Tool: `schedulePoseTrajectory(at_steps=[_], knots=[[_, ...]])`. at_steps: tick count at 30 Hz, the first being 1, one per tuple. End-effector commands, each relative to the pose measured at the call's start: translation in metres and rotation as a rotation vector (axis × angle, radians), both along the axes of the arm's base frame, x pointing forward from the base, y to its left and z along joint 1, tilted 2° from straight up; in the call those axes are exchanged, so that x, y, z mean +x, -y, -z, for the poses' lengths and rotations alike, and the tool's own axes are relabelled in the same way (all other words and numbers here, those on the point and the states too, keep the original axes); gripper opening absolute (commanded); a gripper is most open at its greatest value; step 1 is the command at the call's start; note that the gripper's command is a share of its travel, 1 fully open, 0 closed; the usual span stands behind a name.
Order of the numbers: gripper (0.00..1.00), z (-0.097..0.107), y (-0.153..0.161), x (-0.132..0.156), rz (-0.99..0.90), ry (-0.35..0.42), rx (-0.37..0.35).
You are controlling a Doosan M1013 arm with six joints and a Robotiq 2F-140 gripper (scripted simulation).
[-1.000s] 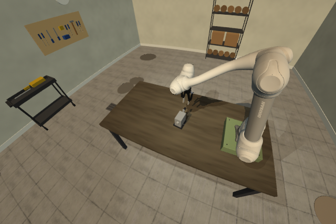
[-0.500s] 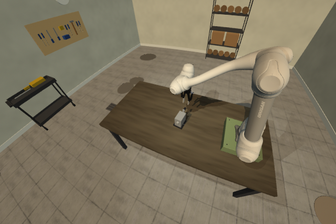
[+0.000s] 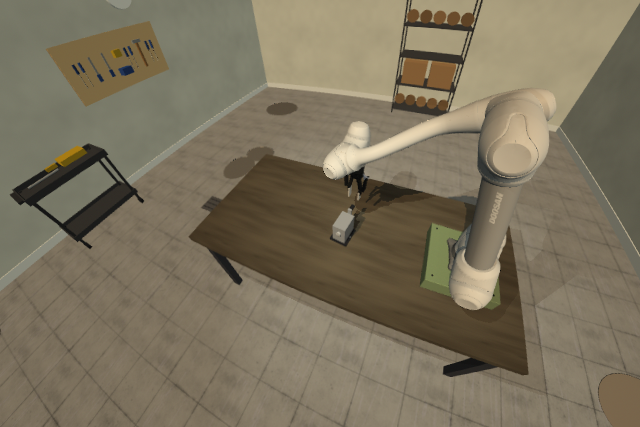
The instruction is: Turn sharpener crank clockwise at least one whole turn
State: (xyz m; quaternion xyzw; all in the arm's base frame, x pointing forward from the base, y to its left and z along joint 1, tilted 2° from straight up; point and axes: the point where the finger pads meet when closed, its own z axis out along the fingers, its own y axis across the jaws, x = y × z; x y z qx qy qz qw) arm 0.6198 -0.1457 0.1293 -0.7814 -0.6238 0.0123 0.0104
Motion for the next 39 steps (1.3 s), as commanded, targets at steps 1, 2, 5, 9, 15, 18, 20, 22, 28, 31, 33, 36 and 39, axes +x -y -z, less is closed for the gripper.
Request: schedulePoseTrajectory(at_steps=[1,2,5,9,15,18,20,22,28,31,33,36,39], knots=[[0.32,0.001,0.0,0.0,-0.001,0.0,0.002],[0.32,0.003,0.0,0.0,-0.001,0.0,0.002],[0.32,0.008,-0.001,0.0,-0.001,0.0,0.002],[0.32,0.016,-0.002,0.0,-0.001,0.0,0.002],[0.32,0.025,-0.003,0.0,-0.001,0.0,0.002],[0.32,0.028,-0.003,0.0,-0.001,0.0,0.002],[0.32,0.032,-0.004,-0.001,-0.001,0.0,0.002],[0.32,0.035,-0.004,-0.001,-0.001,0.0,0.002],[0.32,0.041,-0.005,-0.001,-0.001,0.0,0.002],[0.32,0.044,-0.005,-0.001,-0.001,0.0,0.002],[0.32,0.044,-0.005,-0.001,-0.001,0.0,0.002],[0.32,0.045,-0.005,-0.001,-0.001,0.0,0.002],[0.32,0.045,-0.005,-0.001,-0.001,0.0,0.002]])
